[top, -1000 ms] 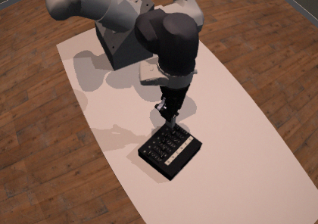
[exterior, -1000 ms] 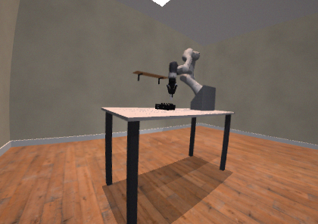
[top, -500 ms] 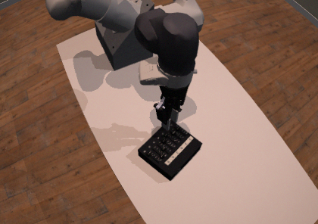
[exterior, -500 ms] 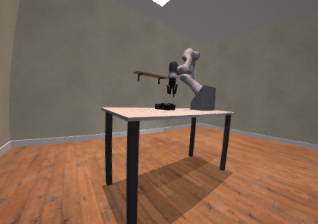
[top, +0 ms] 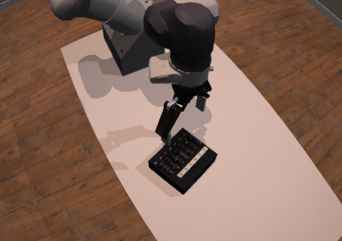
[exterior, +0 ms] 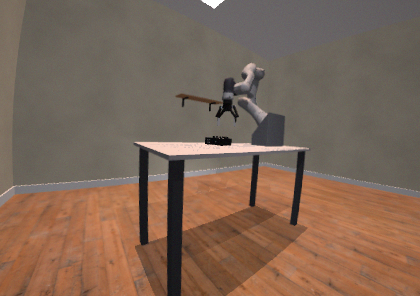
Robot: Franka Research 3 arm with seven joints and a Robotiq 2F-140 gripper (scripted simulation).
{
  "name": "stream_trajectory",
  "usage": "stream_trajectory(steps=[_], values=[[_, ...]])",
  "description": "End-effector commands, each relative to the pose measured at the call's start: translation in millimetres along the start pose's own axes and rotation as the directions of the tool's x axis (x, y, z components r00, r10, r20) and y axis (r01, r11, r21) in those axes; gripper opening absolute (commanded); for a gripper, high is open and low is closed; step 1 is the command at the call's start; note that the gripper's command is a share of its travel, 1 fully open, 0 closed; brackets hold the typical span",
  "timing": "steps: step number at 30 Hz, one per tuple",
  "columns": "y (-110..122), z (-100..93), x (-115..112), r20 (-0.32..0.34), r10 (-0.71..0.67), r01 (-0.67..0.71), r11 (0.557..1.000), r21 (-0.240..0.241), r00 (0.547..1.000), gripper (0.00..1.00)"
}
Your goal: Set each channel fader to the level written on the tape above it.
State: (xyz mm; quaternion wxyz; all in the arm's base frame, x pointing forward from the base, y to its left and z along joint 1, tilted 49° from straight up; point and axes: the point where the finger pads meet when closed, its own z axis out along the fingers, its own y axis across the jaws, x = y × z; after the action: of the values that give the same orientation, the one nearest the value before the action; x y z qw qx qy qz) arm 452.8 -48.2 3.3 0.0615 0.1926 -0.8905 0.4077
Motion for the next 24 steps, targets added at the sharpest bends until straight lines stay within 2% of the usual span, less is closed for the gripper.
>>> stream_trajectory(steps=[1, 6, 24], values=[[2.0, -13.7, 4.1, -0.015, 0.003, -0.003, 1.0, -0.003, 1.0, 1.0], [1.9, -29.1, 3.9, -0.015, 0.003, -0.003, 1.0, -0.003, 1.0, 1.0], [1.9, -35.0, 3.8, -0.015, 0.003, -0.003, 1.0, -0.003, 1.0, 1.0]])
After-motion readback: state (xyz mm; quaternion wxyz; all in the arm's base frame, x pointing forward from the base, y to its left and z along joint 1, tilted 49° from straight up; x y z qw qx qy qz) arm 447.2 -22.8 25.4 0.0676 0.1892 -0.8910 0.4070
